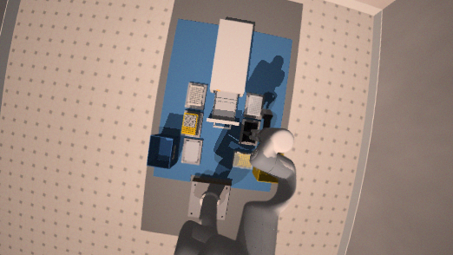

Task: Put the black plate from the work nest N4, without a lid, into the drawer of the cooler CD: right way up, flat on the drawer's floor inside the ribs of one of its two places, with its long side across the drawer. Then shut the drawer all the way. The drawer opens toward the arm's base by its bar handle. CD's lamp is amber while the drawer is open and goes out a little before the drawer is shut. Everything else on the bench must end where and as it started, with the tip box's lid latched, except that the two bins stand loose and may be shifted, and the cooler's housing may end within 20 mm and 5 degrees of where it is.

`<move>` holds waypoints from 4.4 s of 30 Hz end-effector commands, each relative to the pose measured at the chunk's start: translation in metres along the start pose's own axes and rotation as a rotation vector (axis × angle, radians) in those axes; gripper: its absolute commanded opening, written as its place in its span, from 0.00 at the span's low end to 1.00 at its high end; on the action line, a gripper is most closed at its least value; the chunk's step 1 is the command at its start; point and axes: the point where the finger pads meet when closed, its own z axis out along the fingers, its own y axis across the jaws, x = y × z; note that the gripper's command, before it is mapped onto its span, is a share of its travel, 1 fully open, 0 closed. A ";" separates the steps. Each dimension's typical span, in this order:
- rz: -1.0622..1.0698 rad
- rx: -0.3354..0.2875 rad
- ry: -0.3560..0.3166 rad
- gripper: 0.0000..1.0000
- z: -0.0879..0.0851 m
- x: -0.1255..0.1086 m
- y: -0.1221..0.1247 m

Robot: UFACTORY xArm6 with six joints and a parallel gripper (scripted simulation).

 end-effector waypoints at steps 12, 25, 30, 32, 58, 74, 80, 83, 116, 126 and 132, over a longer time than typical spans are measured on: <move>0.000 -0.002 0.004 1.00 0.022 0.001 0.001; 0.000 -0.002 0.004 1.00 0.040 0.001 0.001; 0.000 -0.002 0.004 1.00 0.048 0.001 0.001; 0.000 -0.002 0.004 1.00 0.052 0.001 0.001; 0.000 -0.002 0.004 1.00 0.088 0.001 0.001; 0.000 -0.002 0.004 1.00 0.103 0.001 0.001; 0.000 -0.002 0.004 1.00 0.103 0.001 0.001; 0.000 -0.002 0.004 1.00 0.104 0.001 0.001; 0.000 -0.002 0.004 1.00 0.123 0.001 0.001; 0.000 -0.002 0.004 1.00 0.123 0.002 0.001; 0.000 -0.002 0.004 1.00 0.123 0.002 0.001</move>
